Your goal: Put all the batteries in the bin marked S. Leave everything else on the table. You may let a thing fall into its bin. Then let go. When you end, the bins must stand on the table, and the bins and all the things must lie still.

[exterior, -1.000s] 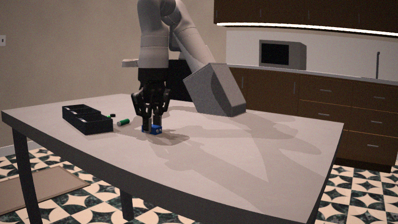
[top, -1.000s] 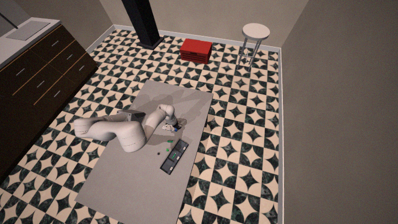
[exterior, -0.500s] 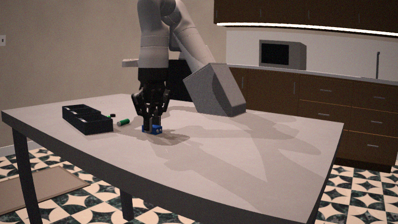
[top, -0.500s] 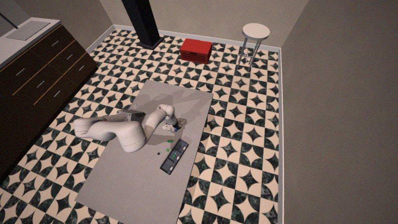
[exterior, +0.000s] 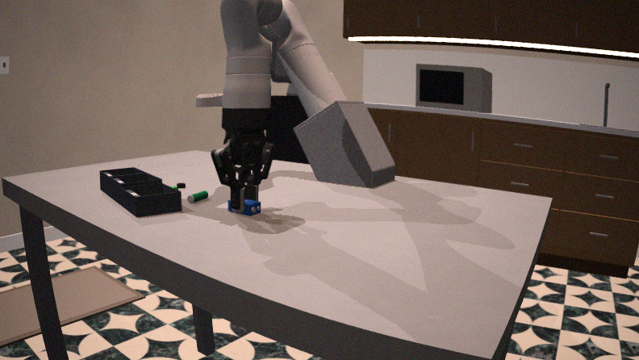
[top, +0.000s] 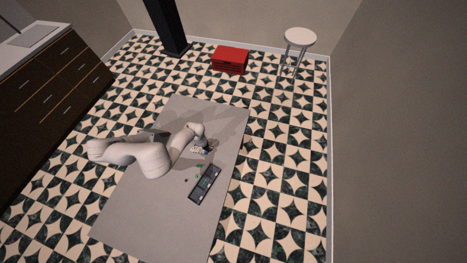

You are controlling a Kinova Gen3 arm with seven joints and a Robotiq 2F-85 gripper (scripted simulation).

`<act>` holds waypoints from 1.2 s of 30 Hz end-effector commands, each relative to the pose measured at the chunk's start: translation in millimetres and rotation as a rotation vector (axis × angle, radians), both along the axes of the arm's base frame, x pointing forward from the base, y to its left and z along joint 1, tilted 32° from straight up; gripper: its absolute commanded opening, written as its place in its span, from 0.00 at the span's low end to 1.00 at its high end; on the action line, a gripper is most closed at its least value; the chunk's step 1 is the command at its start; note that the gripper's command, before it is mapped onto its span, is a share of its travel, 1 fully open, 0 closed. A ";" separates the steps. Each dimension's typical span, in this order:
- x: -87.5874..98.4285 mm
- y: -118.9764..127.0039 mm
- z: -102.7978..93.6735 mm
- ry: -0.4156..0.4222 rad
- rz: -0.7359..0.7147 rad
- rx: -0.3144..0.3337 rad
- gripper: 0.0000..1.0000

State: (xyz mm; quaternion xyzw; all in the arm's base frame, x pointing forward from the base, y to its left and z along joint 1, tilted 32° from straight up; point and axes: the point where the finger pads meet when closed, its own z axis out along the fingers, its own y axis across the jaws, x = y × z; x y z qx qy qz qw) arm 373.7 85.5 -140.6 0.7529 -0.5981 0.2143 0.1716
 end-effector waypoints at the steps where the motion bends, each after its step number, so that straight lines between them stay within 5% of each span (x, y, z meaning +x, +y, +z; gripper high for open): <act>1: 0.5 5.7 7.4 -0.004 0.002 0.003 0.22; 18: -5.6 31.3 49.9 -0.004 0.002 0.003 0.22; 36: -5.6 31.2 49.7 -0.004 0.002 0.003 0.22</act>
